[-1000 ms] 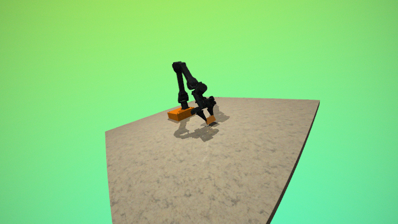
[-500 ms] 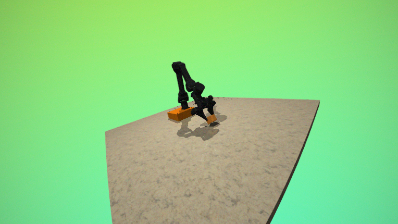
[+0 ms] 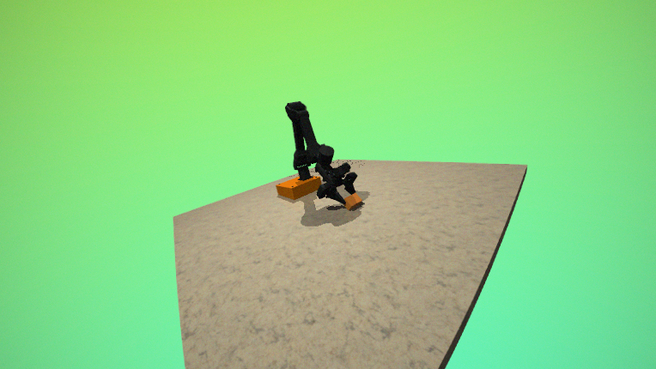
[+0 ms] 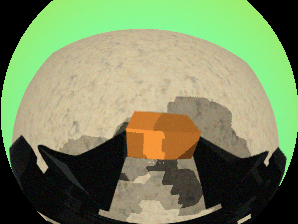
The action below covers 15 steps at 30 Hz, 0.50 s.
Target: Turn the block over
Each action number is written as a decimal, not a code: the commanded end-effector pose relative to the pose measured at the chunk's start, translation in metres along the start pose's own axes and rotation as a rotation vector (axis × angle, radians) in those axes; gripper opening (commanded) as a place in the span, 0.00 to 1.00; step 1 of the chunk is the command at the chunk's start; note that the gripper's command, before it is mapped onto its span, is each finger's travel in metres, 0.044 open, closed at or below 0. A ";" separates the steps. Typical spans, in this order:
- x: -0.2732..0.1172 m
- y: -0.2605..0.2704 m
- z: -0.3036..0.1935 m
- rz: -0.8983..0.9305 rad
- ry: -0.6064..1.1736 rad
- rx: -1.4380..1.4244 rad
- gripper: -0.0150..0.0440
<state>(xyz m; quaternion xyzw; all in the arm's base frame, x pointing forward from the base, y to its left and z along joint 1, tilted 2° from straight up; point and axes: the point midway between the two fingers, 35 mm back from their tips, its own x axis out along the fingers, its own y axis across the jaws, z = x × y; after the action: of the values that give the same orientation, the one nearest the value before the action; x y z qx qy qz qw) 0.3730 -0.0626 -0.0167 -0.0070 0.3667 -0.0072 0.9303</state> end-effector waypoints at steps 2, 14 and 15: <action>0.004 0.001 -0.013 0.006 -0.033 0.009 0.25; -0.001 0.002 -0.021 0.007 -0.195 0.005 0.25; -0.002 0.003 -0.022 0.007 -0.208 0.004 0.25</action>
<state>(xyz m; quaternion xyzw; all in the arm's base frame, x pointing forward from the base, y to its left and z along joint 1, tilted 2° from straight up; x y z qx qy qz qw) 0.3651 -0.0621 -0.0247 -0.0090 0.2713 -0.0069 0.9624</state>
